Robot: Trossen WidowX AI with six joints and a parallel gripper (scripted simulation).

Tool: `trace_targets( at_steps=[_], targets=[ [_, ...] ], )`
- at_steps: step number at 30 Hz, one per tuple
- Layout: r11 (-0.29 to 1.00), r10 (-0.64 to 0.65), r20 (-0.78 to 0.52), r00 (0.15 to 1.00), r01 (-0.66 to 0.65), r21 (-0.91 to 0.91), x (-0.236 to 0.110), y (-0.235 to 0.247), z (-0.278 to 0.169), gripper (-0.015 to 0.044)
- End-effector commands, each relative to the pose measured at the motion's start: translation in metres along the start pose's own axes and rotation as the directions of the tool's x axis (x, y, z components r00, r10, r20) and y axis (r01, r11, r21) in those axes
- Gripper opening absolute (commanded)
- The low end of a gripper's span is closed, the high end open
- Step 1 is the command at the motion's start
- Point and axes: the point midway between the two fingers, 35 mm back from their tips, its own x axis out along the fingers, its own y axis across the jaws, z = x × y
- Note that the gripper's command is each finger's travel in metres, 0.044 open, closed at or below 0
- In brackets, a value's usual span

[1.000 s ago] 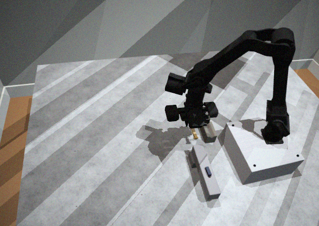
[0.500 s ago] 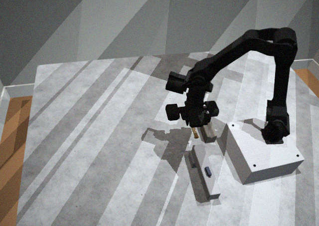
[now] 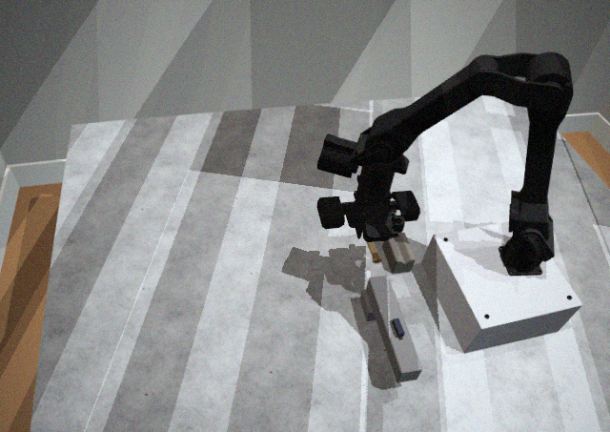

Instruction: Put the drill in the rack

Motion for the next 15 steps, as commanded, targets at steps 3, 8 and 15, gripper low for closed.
trace_targets(
  at_steps=[3,8,15],
  targets=[
    [1.0,-0.005,0.001,1.0,0.005,-0.004,-0.004,-0.0007,0.0003,0.0],
    [1.0,-0.005,0.001,1.0,0.005,-0.004,-0.0058,-0.0006,0.0004,0.0],
    [1.0,-0.005,0.001,1.0,0.005,-0.004,-0.0084,-0.0006,0.0005,0.0]
  ],
)
